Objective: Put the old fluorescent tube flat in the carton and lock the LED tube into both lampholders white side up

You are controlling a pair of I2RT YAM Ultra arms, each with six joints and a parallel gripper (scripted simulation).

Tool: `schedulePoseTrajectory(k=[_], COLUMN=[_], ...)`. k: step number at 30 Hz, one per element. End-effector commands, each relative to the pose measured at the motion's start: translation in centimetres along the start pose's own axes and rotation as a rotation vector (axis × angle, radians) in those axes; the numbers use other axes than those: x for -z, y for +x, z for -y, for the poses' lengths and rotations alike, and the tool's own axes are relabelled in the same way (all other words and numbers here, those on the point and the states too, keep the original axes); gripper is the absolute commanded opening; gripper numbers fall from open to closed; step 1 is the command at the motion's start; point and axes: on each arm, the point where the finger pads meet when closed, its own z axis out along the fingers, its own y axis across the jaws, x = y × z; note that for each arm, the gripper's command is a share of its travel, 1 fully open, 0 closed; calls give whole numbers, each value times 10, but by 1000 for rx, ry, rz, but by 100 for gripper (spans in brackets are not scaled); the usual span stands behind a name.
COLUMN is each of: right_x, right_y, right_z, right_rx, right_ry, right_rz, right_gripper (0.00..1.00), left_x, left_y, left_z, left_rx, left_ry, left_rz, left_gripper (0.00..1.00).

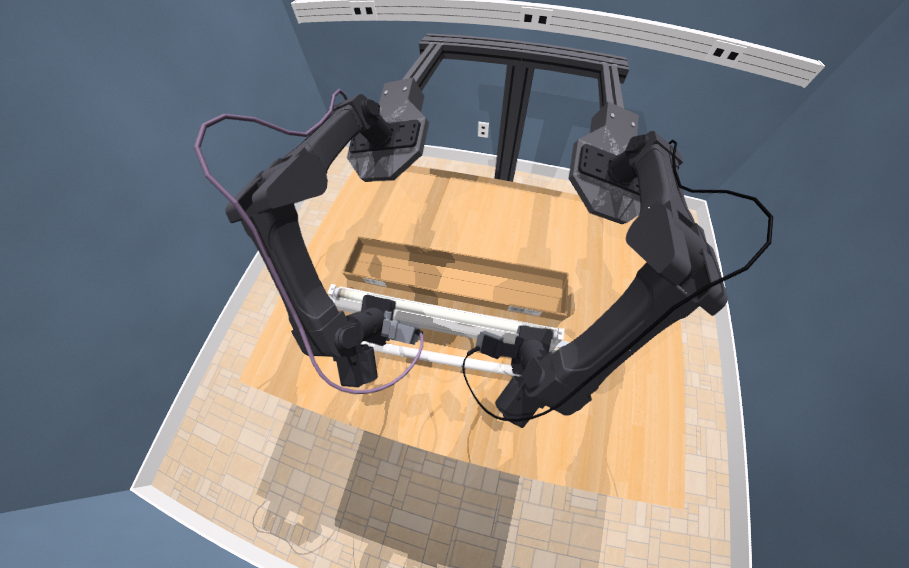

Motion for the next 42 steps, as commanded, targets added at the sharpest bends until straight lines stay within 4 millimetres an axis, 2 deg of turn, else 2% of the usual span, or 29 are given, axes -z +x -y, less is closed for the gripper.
schedulePoseTrajectory(k=[1,2,4,6,8,9,11,12,19,20,23,28,31,36,37,38,40,41,42], right_x=[23,23,34,19,20,25,32,30,25,19,18,14,21,20,18,19,19,18,18], right_y=[-9,-9,-7,-8,-7,-8,-9,-9,-10,-9,-11,-11,-10,-11,-9,-11,-11,-11,-11], right_z=[1,1,-6,-10,-12,-8,-2,-1,-2,-4,-3,-4,-2,-2,-3,-2,-2,-2,-3], right_rx=[12,12,11,22,27,27,25,25,27,26,30,31,28,29,26,29,29,29,29], right_ry=[21,21,9,-2,-7,7,28,28,18,3,4,-5,11,9,6,7,6,6,5], right_rz=[17,17,13,9,7,11,18,18,15,11,10,7,13,12,12,11,11,11,11], right_gripper=[49,49,49,49,49,49,49,49,49,49,49,49,49,49,49,49,49,49,49], left_x=[12,12,30,26,10,15,11,9,8,10,7,9,11,11,7,13,5,-2,8], left_y=[-10,-10,-8,-11,-9,-10,-11,-9,-9,-4,0,-6,-3,-3,-2,1,-2,-1,-2], left_z=[4,4,9,2,12,7,8,13,3,4,3,3,3,1,6,3,5,17,11], left_rx=[-16,-16,-12,-32,-35,-33,-36,-38,-28,-21,-12,-23,-19,-15,-18,-9,-17,-30,-26], left_ry=[3,3,6,-17,24,-8,3,19,6,13,26,13,16,11,15,-1,13,65,37], left_rz=[9,9,8,18,0,13,9,2,10,10,8,10,10,13,11,19,12,-11,0], left_gripper=[49,49,49,49,49,49,49,49,49,49,49,49,49,49,49,49,49,49,49])
